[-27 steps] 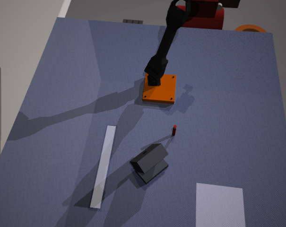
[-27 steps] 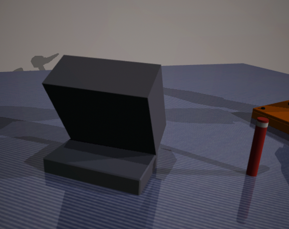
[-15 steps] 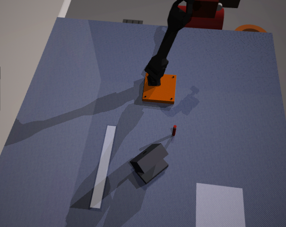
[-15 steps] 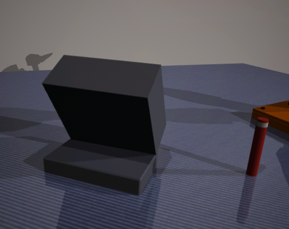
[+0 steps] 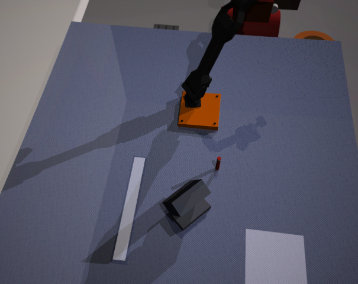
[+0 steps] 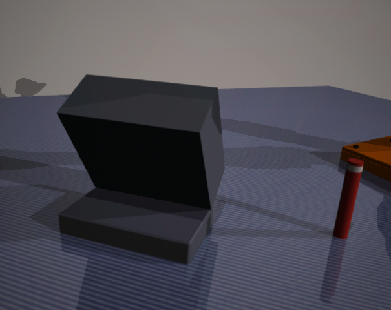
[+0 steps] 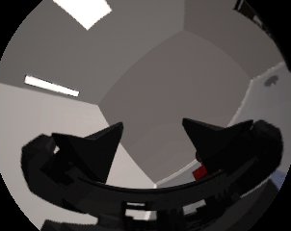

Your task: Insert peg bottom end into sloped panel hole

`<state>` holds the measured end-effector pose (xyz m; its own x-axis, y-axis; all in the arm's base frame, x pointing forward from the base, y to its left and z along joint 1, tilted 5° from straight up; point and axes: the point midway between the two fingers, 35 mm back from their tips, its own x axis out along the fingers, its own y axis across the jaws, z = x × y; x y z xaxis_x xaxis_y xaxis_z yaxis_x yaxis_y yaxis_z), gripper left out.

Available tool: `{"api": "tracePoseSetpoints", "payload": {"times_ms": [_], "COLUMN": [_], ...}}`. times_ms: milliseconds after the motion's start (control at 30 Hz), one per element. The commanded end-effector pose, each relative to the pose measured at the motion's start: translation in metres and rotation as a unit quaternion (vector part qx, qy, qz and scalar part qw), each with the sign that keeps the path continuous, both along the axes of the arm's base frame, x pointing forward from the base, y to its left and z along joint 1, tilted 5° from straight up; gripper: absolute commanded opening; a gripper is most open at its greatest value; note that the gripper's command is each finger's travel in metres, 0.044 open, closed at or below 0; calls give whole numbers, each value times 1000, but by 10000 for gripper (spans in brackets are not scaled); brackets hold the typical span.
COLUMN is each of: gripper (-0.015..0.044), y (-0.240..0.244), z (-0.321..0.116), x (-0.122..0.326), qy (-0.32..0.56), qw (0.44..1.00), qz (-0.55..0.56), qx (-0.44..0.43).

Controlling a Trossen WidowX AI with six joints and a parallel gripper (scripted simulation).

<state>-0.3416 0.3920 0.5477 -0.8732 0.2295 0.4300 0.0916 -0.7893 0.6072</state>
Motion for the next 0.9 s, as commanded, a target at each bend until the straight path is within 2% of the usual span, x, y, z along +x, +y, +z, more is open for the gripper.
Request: {"api": "tracePoseSetpoints", "payload": {"times_ms": [0,433,867], "gripper": [440,440,440], "y": [19,84,124], "z": [-8,-44,-75], "x": [17,89,166], "qy": [-17,-107,-214], "qw": [999,971,911], "qz": [-47,-209,-341], "qx": [13,50,95]}}
